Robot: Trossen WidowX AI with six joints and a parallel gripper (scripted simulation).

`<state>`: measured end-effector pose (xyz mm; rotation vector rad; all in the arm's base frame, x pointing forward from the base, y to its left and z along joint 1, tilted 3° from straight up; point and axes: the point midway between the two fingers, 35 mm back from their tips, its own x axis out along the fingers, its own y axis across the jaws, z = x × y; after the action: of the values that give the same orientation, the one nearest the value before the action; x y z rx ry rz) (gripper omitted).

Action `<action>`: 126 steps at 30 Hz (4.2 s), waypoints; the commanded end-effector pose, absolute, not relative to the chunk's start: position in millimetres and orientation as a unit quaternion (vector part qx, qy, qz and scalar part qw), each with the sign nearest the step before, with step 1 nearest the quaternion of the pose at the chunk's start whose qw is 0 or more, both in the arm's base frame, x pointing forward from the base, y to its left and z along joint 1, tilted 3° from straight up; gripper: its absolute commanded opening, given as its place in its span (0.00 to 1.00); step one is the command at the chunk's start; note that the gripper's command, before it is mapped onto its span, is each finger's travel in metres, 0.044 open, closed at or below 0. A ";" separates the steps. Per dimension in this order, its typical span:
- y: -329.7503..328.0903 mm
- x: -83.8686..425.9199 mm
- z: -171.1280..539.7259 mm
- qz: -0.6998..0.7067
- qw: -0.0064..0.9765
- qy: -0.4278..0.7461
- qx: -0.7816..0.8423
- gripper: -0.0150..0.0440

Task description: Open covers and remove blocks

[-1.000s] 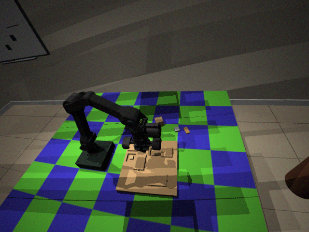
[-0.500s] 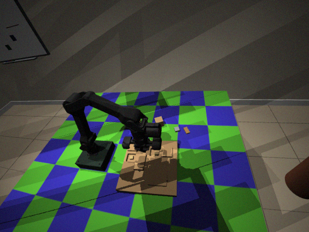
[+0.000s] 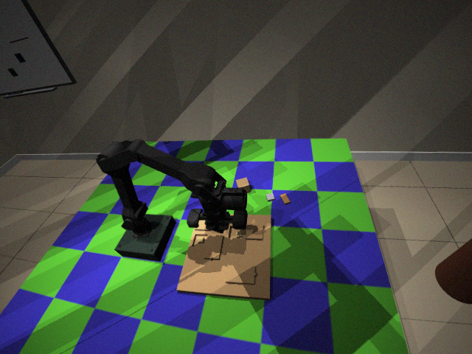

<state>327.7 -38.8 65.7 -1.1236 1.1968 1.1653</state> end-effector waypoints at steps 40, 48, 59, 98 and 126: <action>-36.1 328.9 23.8 0.491 0.534 0.501 -0.472 0.25; -35.5 328.5 16.0 0.491 0.534 0.501 -0.472 0.25; -33.2 323.3 11.8 0.491 0.534 0.501 -0.471 0.25; -26.2 281.4 9.9 0.492 0.533 0.502 -0.470 0.25; -35.6 249.4 8.6 0.493 0.532 0.503 -0.470 0.25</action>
<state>254.2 -34.0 9.4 -1.1209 1.1972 1.1722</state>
